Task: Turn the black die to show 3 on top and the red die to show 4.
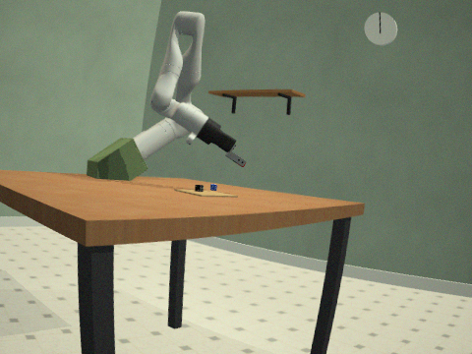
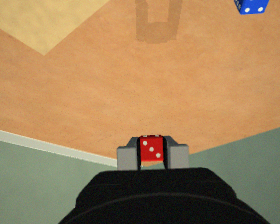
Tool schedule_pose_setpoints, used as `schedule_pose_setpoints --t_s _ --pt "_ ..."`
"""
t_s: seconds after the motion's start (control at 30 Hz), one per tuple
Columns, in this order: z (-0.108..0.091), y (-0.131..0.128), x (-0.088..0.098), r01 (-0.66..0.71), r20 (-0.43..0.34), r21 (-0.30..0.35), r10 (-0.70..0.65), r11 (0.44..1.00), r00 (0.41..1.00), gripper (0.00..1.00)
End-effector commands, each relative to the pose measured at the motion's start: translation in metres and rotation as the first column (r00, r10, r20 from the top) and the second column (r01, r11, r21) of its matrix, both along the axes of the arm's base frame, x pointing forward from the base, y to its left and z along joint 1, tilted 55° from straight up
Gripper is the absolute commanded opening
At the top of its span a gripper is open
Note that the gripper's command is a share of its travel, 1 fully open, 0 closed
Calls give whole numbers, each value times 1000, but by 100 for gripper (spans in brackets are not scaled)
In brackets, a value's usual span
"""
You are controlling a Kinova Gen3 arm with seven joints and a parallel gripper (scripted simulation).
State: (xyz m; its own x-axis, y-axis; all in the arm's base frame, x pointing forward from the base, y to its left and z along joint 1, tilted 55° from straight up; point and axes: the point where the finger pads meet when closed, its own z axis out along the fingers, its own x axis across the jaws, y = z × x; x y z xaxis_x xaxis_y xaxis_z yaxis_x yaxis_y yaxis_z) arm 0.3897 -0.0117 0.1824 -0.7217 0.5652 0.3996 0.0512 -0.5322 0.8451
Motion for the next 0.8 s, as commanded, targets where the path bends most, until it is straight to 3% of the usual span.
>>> schedule_pose_setpoints --t_s 0.0,0.4,0.77 --pt "-1 1 0 -1 1 2 1 1000 1000 40" --pt "-13 17 6 -7 2 3 7 1000 1000 40" --pt "-37 49 17 -7 2 3 7 1000 1000 40"
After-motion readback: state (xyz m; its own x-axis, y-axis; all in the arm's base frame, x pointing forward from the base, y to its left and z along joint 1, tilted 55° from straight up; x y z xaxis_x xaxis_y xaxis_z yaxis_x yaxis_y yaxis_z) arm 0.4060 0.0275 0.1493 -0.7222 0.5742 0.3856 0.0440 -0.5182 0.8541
